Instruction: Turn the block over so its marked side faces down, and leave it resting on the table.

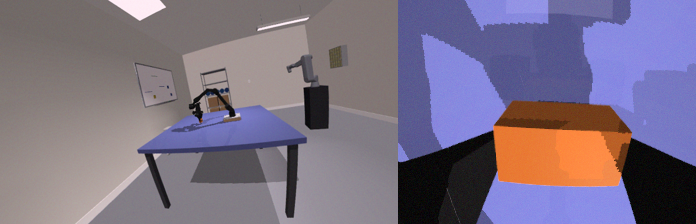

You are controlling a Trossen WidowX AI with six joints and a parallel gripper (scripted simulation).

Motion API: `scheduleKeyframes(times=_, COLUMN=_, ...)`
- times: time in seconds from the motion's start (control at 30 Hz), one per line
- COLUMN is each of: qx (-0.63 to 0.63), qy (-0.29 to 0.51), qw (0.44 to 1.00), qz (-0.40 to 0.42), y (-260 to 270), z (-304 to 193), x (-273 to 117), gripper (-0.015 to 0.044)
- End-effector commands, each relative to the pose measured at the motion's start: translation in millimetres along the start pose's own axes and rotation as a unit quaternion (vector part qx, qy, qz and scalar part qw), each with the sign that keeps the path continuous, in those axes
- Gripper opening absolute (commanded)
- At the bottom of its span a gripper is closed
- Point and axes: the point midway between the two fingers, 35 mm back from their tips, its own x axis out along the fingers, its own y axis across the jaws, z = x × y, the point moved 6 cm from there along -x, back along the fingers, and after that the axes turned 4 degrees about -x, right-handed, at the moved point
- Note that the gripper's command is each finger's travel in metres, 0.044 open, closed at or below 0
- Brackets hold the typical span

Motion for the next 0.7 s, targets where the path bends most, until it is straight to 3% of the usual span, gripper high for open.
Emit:
scheduleKeyframes(times=0.0, qx=0.0, qy=-0.017, qw=1.0, qz=0.001, y=0, z=1, x=-5, gripper=0.0)
scheduleKeyframes(times=0.67, qx=-0.001, qy=-0.157, qw=0.987, qz=-0.01, y=2, z=-13, x=9, gripper=0.0)
